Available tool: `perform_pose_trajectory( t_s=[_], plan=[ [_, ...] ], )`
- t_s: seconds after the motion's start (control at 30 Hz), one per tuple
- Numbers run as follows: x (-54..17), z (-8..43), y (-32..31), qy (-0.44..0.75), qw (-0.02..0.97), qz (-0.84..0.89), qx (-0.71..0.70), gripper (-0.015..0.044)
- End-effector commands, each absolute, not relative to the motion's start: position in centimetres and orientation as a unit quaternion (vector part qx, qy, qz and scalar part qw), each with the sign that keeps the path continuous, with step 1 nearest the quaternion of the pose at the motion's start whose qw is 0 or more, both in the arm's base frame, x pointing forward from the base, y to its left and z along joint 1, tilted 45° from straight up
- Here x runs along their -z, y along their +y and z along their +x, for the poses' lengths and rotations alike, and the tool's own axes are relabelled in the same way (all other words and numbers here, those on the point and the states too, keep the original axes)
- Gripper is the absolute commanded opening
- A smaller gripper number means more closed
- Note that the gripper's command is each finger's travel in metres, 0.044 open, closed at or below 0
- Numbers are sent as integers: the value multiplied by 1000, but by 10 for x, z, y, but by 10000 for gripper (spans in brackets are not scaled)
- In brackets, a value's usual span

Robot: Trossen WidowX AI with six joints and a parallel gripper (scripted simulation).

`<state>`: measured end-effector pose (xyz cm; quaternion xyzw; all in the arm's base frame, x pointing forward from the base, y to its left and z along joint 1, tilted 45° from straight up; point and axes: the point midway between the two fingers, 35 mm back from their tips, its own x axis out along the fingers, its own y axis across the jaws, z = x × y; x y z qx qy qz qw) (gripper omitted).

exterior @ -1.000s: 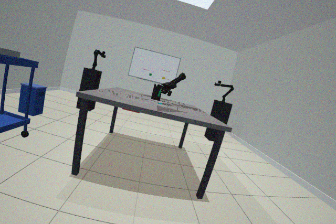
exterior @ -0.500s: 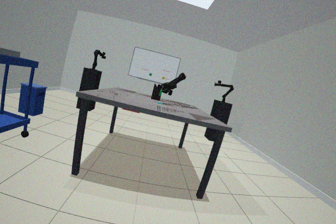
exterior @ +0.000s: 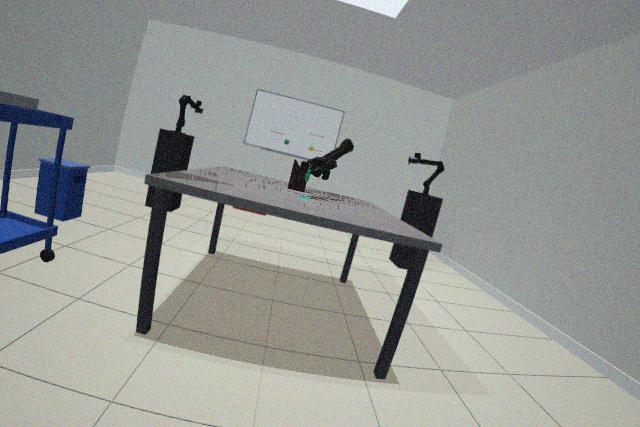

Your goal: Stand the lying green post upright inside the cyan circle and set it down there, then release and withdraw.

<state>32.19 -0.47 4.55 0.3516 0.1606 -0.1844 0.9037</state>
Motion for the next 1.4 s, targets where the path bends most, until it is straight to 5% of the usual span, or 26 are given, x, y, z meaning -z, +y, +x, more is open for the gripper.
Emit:
perform_pose_trajectory(
  t_s=[0.0, 1.37],
  plan=[
    [-47, 317, -4, 150, 903, 358, 186, 23],
    [-46, 310, 9, 105, 896, 388, 187, 23]
  ],
)
